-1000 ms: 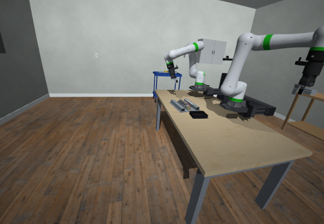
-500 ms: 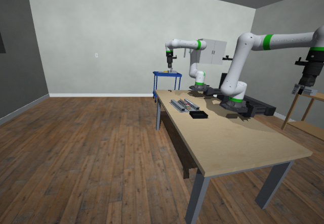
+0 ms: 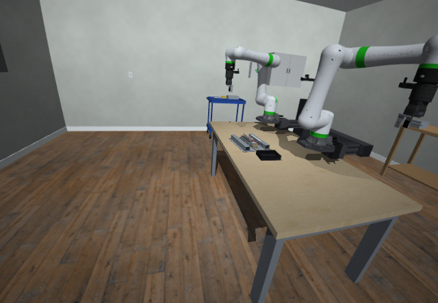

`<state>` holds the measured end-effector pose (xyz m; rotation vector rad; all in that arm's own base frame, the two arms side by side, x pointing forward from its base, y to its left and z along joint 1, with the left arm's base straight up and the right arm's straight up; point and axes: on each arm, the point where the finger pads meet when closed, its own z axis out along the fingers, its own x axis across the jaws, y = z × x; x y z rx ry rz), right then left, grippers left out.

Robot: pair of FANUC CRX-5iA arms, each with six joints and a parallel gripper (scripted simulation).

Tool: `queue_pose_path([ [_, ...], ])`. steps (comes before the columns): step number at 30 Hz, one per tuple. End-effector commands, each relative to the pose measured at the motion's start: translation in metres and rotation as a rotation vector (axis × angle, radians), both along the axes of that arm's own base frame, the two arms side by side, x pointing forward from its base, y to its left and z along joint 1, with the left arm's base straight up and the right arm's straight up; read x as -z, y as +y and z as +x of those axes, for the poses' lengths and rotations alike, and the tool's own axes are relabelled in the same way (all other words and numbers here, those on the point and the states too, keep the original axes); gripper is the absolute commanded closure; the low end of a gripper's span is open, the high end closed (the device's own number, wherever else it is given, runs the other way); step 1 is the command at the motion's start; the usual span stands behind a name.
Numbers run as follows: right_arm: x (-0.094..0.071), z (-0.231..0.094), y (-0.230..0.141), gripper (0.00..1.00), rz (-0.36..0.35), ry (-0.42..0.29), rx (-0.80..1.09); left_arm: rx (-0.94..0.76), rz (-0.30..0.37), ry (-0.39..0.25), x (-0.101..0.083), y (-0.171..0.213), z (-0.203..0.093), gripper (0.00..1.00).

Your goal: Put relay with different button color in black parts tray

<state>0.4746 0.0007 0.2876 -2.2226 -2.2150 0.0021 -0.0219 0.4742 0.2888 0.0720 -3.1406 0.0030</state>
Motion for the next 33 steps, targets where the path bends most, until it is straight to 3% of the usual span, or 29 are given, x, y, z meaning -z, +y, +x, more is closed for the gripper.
queue_pose_path([
  [1,-0.002,0.000,-0.001,0.02,-0.002,-0.003,-0.003,0.000,0.002,0.000,-0.001,0.000,0.000,0.00],
  [23,0.004,0.002,0.008,0.02,-0.002,-0.004,0.027,0.000,0.002,0.000,-0.001,0.000,0.000,0.00],
  [33,0.022,0.006,0.032,0.02,-0.002,-0.003,0.108,0.000,0.002,0.000,-0.001,0.000,0.000,0.00],
])
